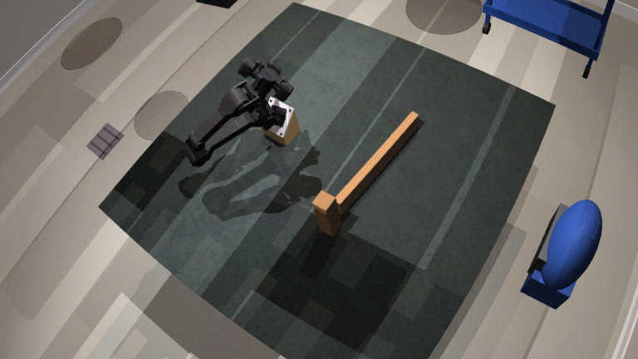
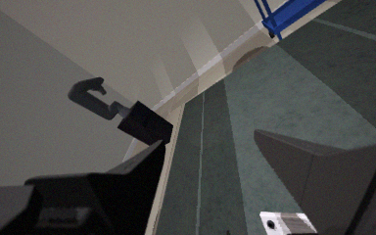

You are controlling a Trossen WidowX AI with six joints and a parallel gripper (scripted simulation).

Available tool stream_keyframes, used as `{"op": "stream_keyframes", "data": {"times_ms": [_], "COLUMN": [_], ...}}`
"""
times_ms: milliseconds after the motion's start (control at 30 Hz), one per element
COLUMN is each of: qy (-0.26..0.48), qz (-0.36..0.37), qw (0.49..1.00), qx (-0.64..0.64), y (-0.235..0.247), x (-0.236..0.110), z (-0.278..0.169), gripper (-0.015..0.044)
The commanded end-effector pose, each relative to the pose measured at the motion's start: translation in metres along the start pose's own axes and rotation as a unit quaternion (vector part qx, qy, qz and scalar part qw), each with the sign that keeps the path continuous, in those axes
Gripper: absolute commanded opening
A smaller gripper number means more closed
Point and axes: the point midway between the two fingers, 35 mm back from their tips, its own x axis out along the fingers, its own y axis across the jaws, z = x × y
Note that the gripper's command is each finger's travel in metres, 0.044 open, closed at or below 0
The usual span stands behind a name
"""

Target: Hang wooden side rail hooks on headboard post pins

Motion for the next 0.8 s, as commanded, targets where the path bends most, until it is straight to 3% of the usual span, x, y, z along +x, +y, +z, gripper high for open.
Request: {"op": "stream_keyframes", "data": {"times_ms": [0,133,233,433,767], "qy": [-0.002,-0.055,-0.120,-0.280,-0.453], "qz": [-0.004,-0.086,-0.147,-0.219,-0.220], "qw": [1.000,0.981,0.932,0.752,0.491], "qx": [0.008,0.167,0.310,0.555,0.711], "y": [-0.002,-0.036,-0.068,-0.131,-0.188], "x": [0.000,-0.005,-0.014,-0.048,-0.094], "z": [0.001,0.025,0.044,0.069,0.076], "gripper": [0.0426,0.0440,0.0440,0.0440,0.0440]}}
